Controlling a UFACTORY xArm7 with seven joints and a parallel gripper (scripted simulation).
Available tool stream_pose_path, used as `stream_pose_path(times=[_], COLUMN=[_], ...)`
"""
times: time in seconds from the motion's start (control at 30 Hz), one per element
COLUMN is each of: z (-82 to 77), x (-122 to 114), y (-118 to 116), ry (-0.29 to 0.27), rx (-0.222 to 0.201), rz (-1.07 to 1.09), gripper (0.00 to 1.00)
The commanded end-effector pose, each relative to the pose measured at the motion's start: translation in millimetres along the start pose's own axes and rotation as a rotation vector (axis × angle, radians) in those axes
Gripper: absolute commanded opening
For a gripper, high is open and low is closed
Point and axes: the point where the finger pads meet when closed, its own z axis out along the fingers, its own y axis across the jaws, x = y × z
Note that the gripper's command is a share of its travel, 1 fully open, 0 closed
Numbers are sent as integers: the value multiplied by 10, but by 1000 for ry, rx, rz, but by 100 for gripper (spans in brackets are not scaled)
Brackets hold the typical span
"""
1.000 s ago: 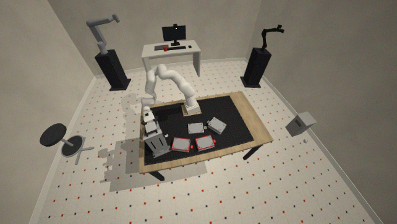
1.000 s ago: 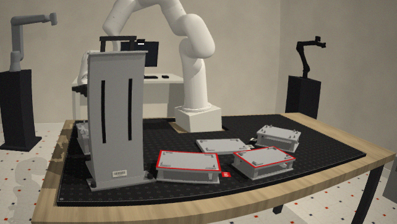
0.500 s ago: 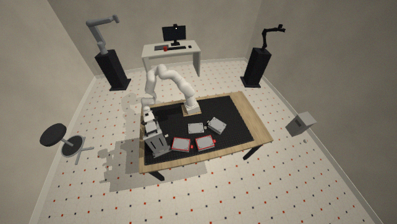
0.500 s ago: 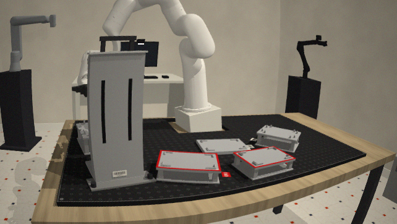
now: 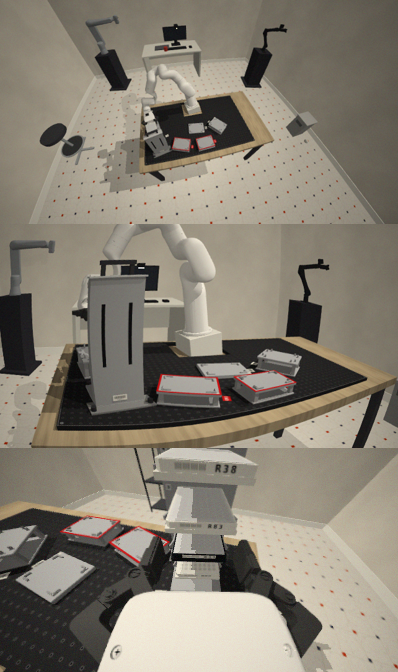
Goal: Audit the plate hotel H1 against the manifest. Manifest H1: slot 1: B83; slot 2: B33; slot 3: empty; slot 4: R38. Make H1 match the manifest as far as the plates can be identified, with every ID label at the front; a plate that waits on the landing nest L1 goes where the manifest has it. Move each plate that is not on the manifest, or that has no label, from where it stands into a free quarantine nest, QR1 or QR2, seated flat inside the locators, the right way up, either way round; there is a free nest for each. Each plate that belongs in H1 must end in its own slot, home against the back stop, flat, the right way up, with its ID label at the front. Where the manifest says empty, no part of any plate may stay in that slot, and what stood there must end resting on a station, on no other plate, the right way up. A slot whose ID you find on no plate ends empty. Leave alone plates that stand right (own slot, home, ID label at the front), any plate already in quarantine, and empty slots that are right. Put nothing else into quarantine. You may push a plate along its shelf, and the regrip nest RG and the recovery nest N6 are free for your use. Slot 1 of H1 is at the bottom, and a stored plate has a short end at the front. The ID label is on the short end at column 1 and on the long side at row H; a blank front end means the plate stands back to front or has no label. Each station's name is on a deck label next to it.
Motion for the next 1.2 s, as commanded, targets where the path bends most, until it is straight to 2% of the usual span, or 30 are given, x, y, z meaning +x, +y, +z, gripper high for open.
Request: stream_pose_path(times=[0.0, 0.67, 1.1, 1.17], z=[0, 0, -293, -300], x=[14, 14, 14, 14], y=[8, 8, 8, 8], ry=[0, 0, 0, 0], rx=[0, 0, 0, 0], rz=[-4, -4, -4, -4], gripper=[100, 100, 100, 100])
